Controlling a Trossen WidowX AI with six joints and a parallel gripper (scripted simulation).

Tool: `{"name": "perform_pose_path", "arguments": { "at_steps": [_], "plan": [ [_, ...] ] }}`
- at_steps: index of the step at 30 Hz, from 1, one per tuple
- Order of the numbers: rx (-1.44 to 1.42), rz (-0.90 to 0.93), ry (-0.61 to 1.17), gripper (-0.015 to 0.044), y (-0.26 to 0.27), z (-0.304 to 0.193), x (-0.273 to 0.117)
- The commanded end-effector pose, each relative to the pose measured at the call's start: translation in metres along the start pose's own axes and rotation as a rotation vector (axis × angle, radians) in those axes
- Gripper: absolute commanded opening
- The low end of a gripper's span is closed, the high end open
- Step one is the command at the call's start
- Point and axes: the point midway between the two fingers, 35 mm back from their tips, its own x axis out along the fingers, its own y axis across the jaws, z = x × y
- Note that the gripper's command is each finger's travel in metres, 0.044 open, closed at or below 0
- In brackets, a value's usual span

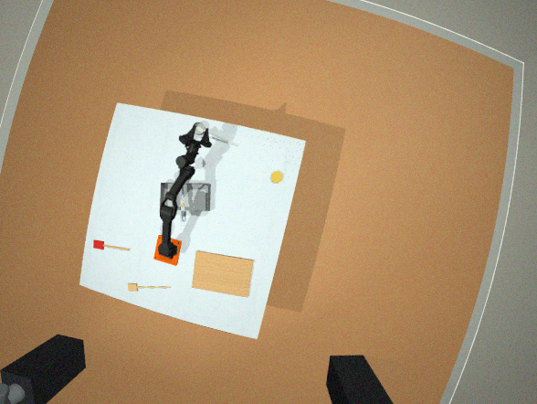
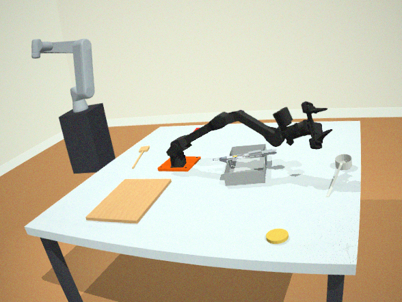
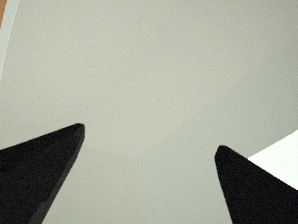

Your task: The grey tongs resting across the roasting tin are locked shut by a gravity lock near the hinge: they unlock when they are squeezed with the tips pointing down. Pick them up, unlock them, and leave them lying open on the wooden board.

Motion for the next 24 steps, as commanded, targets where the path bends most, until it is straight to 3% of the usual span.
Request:
{"name": "perform_pose_path", "arguments": {
  "at_steps": [1,6,15,20,24],
  "plan": [
    [0.011,0.005,-0.003,0.0374,0.001,0.000,0.000],
    [0.238,0.108,-0.056,0.0260,0.011,0.003,0.001],
    [0.934,0.499,-0.040,0.0260,0.046,0.004,-0.016],
    [1.359,0.772,0.125,0.0260,0.064,0.003,-0.044],
    [1.679,0.974,0.360,0.0260,0.072,0.000,-0.074]
  ]
}}
